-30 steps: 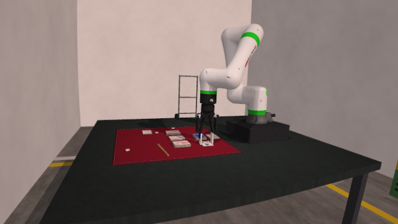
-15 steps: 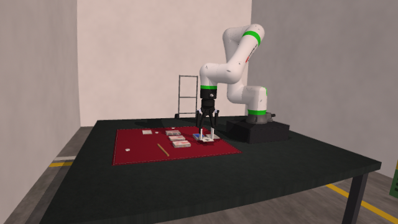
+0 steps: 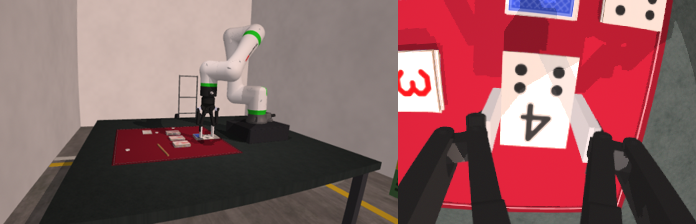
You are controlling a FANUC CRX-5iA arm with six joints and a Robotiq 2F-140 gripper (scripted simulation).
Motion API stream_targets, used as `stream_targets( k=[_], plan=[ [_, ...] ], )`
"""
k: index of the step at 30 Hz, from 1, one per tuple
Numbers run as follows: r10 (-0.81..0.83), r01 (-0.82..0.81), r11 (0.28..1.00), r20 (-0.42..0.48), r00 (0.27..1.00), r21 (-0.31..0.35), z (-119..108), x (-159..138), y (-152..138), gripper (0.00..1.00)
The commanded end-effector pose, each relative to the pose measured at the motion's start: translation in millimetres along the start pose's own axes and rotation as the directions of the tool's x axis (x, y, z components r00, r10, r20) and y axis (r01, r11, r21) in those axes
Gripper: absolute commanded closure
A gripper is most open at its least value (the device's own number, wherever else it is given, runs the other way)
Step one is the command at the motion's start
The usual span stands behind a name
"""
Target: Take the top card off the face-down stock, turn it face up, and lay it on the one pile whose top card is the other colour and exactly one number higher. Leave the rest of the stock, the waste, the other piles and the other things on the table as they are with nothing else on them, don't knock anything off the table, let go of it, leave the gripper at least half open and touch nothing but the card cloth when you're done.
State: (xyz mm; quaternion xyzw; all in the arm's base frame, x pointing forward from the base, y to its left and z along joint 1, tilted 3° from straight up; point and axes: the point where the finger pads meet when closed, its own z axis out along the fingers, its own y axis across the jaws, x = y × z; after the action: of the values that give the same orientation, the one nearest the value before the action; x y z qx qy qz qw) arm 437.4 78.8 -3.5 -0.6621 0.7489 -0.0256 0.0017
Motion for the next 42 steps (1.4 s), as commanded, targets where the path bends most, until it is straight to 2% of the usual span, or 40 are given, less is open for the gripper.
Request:
stream_targets(
  k=[1,12,23,32,42],
  plan=[
    [0.0,0.0,1.0,0.0,1.0,0.0,-0.1,-0.1,-0.1,0.59],
    [0.012,-0.012,1.0,0.0,1.0,0.0,-0.2,1.7,-1.2,0.59],
    [0.092,-0.092,0.996,0.0,0.996,0.0,-0.9,13.9,-9.0,0.59],
    [0.27,-0.27,0.963,0.0,0.963,0.0,-2.5,41.6,-26.3,0.59],
    [0.494,-0.494,0.87,0.0,0.87,0.0,-4.6,78.5,-49.5,0.59]
  ],
)
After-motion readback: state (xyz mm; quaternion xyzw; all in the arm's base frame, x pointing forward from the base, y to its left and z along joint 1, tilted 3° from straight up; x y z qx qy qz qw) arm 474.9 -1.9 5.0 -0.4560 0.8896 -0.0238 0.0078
